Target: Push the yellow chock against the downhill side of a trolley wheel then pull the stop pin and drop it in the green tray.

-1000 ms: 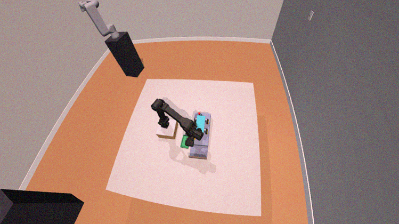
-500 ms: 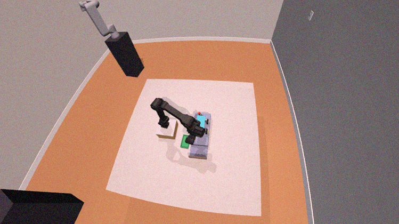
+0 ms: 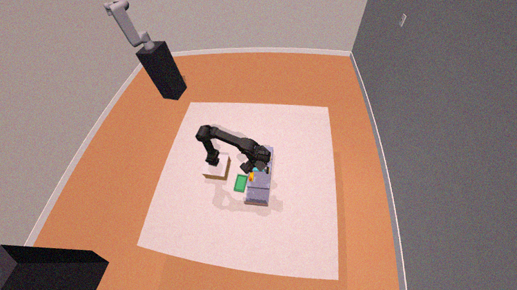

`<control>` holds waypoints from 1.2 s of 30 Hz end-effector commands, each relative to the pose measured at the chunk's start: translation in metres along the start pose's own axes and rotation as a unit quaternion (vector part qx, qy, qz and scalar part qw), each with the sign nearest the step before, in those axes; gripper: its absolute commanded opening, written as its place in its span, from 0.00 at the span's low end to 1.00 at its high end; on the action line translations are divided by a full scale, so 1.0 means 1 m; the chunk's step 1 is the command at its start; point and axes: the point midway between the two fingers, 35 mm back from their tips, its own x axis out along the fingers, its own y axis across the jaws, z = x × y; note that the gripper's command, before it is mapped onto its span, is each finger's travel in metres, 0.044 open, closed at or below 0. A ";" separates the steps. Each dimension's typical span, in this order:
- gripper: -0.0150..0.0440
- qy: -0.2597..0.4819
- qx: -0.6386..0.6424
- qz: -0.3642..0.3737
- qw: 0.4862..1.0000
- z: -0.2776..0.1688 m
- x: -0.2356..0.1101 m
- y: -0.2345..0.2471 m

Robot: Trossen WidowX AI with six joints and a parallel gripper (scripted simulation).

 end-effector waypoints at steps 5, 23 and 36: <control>0.58 0.027 0.151 0.014 0.988 -0.025 -0.002 0.034; 0.58 0.087 0.420 -0.002 0.904 -0.082 -0.006 0.086; 0.58 0.087 0.420 -0.002 0.904 -0.083 0.002 0.086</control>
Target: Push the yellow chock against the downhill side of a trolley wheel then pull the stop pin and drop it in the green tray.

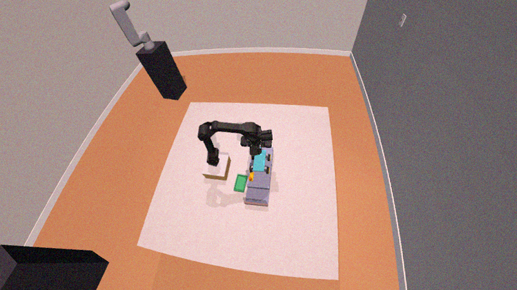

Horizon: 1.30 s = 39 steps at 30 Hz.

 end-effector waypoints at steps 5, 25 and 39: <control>0.58 0.001 0.005 -0.007 1.000 0.000 0.015 -0.001; 0.58 0.001 0.005 -0.007 1.000 0.000 0.030 -0.002; 0.58 0.001 0.005 -0.007 1.000 -0.001 0.039 -0.001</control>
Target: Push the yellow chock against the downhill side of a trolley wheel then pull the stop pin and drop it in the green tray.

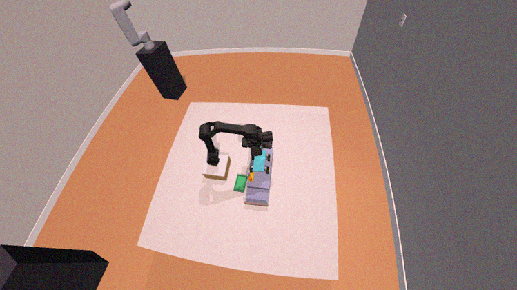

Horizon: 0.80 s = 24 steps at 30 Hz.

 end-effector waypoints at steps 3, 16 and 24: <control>0.58 -0.001 0.004 -0.008 1.000 0.000 0.012 -0.001; 0.58 -0.001 0.004 -0.008 1.000 -0.001 0.024 0.000; 0.58 -0.001 0.004 -0.008 1.000 0.000 0.032 -0.001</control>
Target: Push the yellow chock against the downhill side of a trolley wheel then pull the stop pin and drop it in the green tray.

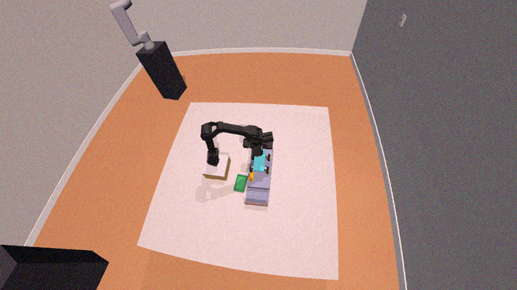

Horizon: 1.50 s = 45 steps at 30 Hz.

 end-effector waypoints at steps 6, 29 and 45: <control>0.58 -0.003 0.004 -0.008 1.000 0.004 0.014 -0.005; 0.33 -0.001 0.001 -0.004 1.000 0.003 0.013 -0.004; 0.25 -0.003 0.004 -0.008 1.000 0.001 0.005 -0.006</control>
